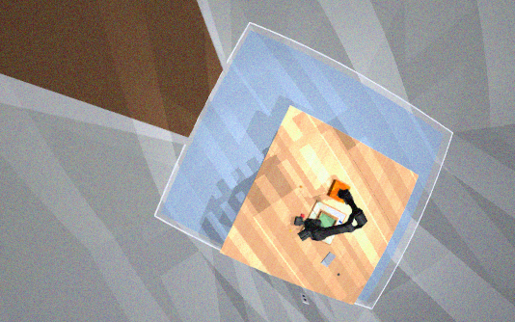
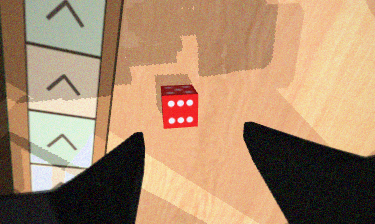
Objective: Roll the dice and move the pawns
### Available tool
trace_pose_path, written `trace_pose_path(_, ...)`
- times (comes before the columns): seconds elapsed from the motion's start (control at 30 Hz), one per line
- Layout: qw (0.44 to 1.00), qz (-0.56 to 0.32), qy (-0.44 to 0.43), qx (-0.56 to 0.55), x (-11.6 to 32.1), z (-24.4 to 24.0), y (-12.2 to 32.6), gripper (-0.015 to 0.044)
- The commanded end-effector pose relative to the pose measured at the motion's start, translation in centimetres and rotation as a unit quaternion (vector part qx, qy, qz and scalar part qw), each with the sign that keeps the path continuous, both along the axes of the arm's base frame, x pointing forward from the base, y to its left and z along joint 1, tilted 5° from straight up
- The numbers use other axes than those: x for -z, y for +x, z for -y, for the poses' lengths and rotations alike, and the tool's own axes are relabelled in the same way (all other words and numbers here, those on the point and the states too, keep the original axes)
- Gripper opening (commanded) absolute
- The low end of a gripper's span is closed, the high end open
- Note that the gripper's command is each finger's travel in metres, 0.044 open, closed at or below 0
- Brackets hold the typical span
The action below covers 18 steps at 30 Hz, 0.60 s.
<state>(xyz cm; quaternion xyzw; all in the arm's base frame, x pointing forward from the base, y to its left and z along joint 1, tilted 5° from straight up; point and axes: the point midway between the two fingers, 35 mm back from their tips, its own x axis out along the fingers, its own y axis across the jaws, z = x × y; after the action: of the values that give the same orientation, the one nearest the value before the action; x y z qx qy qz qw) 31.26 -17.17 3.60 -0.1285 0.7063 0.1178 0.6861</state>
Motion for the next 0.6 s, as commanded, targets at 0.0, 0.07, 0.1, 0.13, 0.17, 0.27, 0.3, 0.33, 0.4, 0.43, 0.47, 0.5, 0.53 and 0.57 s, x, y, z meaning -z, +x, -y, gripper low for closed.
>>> trace_pose_path(0.0, 1.000, -0.007, 0.021, 0.022, 0.7, -0.3, -0.6, 0.0275)
trace_pose_path(0.07, 1.000, -0.007, 0.021, 0.022, 0.7, -0.3, -0.6, 0.0275)
trace_pose_path(0.1, 1.000, -0.007, 0.021, 0.022, 0.7, -0.3, -0.6, 0.0275)
trace_pose_path(0.13, 1.000, -0.007, 0.021, 0.022, 0.7, -0.3, -0.5, 0.0275)
trace_pose_path(0.17, 1.000, -0.007, 0.021, 0.022, 0.7, -0.2, -0.4, 0.0275)
trace_pose_path(0.27, 1.000, -0.007, 0.021, 0.022, 1.2, -0.3, -0.4, 0.0275)
trace_pose_path(0.3, 1.000, -0.007, 0.021, 0.022, 1.7, -0.3, -0.4, 0.0275)
trace_pose_path(0.33, 1.000, -0.007, 0.021, 0.022, 2.1, -0.3, -0.4, 0.0275)
trace_pose_path(0.4, 1.000, -0.007, 0.021, 0.022, 2.2, -0.3, -0.4, 0.0275)
trace_pose_path(0.43, 1.000, -0.007, 0.021, 0.022, 2.2, -0.3, -0.4, 0.0275)
trace_pose_path(0.47, 1.000, -0.007, 0.021, 0.022, 2.2, -0.3, -0.4, 0.0275)
trace_pose_path(0.5, 1.000, -0.007, 0.021, 0.022, 2.2, -0.3, -0.4, 0.0275)
trace_pose_path(0.53, 1.000, -0.007, 0.021, 0.022, 2.3, -0.3, -0.4, 0.0275)
trace_pose_path(0.57, 1.000, -0.007, 0.021, 0.022, 2.4, -0.3, -0.4, 0.0275)
